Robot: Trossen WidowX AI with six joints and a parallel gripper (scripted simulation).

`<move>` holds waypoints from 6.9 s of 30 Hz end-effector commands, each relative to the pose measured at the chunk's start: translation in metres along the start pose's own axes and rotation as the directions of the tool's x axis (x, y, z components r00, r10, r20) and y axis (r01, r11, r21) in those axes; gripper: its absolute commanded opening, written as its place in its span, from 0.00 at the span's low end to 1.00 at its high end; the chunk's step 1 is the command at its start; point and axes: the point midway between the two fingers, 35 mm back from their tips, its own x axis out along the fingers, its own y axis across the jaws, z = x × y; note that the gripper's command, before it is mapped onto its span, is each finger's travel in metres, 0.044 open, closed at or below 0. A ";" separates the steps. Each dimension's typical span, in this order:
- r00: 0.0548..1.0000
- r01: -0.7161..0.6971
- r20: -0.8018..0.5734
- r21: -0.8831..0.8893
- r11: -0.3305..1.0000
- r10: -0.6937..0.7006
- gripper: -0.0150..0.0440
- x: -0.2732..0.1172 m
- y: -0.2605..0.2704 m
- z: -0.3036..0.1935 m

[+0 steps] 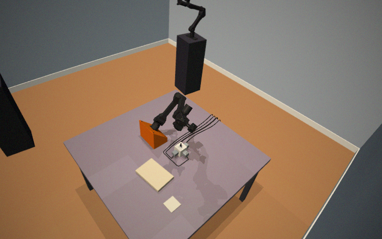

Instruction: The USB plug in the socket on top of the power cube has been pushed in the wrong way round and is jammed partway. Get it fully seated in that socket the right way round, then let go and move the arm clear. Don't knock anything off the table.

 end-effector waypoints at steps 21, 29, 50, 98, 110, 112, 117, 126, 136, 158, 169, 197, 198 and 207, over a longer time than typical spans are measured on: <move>-0.054 0.934 0.760 -0.191 -0.301 -0.648 1.00 -0.225 -0.181 0.169; -0.436 0.768 0.616 -0.125 -0.628 -0.656 1.00 -0.321 -0.190 0.142; -0.438 0.767 0.614 -0.126 -0.629 -0.656 1.00 -0.328 -0.199 0.146; -0.437 0.763 0.617 -0.130 -0.633 -0.654 0.25 -0.335 -0.211 0.156; -0.437 0.764 0.617 -0.129 -0.632 -0.654 0.25 -0.334 -0.210 0.155; -0.437 0.764 0.617 -0.129 -0.632 -0.654 0.25 -0.334 -0.209 0.154; -0.437 0.764 0.617 -0.129 -0.632 -0.654 0.25 -0.332 -0.207 0.152; -0.437 0.764 0.617 -0.129 -0.633 -0.654 0.25 -0.330 -0.203 0.149; -0.437 0.764 0.618 -0.129 -0.633 -0.654 0.25 -0.327 -0.198 0.144; -0.441 0.743 0.615 -0.159 -0.651 -0.654 0.25 -0.324 -0.192 0.139; -0.443 0.574 0.614 -0.366 -0.732 -0.654 0.25 -0.325 -0.193 0.140; -0.443 -0.033 0.614 -0.740 -0.672 -0.654 0.25 -0.325 -0.193 0.140; -0.443 -0.057 0.614 -0.747 -0.663 -0.654 0.25 -0.325 -0.193 0.140; -0.443 -0.264 0.614 -0.786 -0.559 -0.654 0.25 -0.325 -0.193 0.140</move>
